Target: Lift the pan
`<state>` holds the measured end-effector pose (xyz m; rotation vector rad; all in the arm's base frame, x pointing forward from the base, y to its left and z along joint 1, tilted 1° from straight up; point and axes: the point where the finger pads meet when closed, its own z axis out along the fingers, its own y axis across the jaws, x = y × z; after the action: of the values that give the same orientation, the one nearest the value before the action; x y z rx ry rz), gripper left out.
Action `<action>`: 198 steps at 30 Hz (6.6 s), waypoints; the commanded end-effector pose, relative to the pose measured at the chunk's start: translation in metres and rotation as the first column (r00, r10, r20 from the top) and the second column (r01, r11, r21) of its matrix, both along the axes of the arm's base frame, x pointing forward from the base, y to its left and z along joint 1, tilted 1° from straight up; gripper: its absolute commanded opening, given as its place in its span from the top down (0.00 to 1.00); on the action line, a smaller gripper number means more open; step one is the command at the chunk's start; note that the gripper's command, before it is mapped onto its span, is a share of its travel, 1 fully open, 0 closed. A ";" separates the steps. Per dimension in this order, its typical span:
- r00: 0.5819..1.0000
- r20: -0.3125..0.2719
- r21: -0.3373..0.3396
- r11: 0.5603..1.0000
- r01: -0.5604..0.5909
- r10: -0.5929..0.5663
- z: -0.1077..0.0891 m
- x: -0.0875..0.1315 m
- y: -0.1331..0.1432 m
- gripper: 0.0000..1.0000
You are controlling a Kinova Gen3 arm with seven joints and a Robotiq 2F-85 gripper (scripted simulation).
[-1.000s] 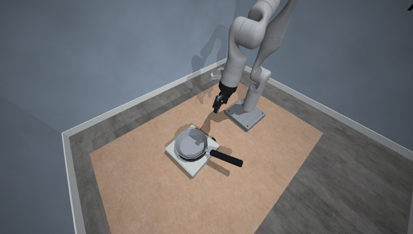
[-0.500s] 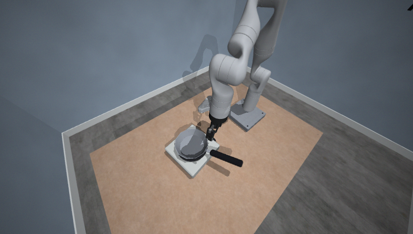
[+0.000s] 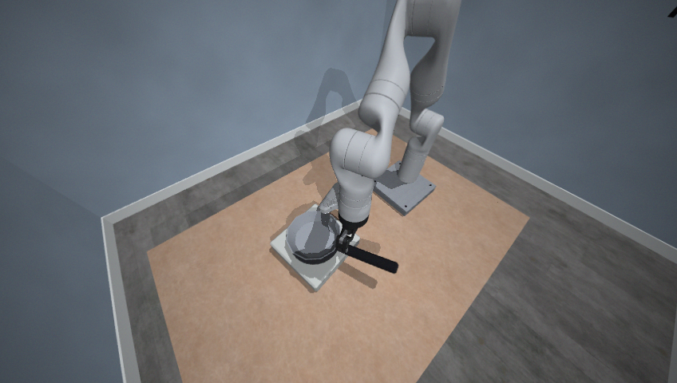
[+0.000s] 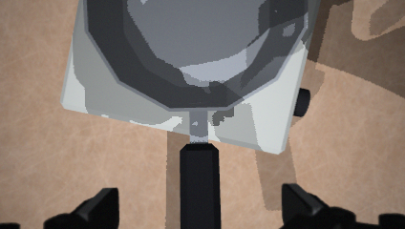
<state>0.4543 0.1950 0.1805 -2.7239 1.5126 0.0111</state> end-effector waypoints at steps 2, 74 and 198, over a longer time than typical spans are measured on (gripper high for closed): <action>1.000 -0.002 0.000 1.000 -0.001 0.001 -0.002 0.000 0.001 0.00; 1.000 -0.003 0.000 1.000 -0.001 0.001 -0.100 0.000 0.003 1.00; 1.000 -0.002 -0.001 1.000 0.000 0.000 0.010 0.001 0.000 1.00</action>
<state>0.4528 0.1948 0.1838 -2.7327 1.5156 0.0240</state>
